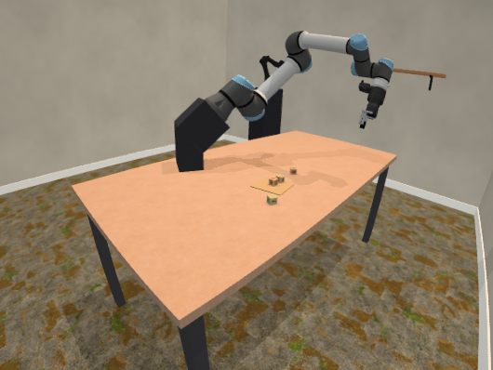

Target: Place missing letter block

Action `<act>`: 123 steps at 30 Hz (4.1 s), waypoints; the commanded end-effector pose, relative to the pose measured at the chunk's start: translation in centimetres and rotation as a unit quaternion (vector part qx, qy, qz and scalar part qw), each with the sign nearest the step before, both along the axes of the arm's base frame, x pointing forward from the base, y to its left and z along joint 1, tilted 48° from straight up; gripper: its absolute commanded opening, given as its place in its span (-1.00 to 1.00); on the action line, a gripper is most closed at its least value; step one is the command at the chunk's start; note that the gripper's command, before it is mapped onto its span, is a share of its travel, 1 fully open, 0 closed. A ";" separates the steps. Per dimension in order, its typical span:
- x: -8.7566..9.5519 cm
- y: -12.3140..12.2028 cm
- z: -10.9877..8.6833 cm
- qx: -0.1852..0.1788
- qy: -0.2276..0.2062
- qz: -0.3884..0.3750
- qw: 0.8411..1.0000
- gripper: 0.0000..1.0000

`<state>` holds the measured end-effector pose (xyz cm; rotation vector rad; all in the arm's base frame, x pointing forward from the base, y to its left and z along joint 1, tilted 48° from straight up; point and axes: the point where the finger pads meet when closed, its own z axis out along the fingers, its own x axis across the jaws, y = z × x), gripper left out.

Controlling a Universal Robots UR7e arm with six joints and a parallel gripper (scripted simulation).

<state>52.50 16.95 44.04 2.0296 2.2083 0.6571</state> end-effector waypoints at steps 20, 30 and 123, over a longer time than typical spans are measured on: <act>-9.4 0.8 -21.2 0.138 0.100 0.072 0.983 1.00; -13.3 2.0 -26.2 0.187 0.114 0.081 0.972 1.00; -11.7 -7.8 -37.2 0.220 0.119 0.085 0.964 1.00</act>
